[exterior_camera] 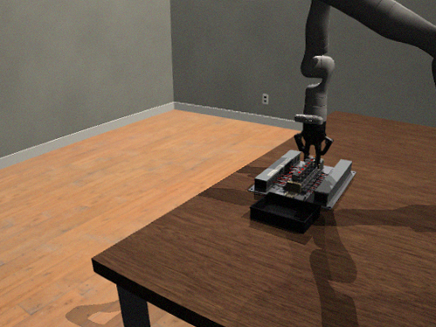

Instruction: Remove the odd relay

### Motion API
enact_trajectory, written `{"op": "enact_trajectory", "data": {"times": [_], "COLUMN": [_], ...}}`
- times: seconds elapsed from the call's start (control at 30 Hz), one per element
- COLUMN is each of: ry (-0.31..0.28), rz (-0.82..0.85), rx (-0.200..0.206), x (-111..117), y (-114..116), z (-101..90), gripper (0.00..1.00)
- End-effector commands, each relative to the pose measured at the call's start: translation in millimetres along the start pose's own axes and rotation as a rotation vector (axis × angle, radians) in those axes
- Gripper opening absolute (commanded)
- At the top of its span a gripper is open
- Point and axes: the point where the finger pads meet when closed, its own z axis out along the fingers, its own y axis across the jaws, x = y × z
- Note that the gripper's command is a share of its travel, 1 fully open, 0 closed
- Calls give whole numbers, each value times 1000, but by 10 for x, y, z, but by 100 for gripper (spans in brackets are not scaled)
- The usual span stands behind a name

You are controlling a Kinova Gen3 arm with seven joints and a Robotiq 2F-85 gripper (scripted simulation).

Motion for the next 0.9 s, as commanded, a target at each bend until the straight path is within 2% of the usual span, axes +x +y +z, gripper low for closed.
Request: {"op": "enact_trajectory", "data": {"times": [0.0, 0.87], "ry": [-1, 0], "rz": [0, 0], "rx": [-5, -47], "x": [-4, -3], "y": [5, -5], "z": [-8, -9], "gripper": [0, 0]}}
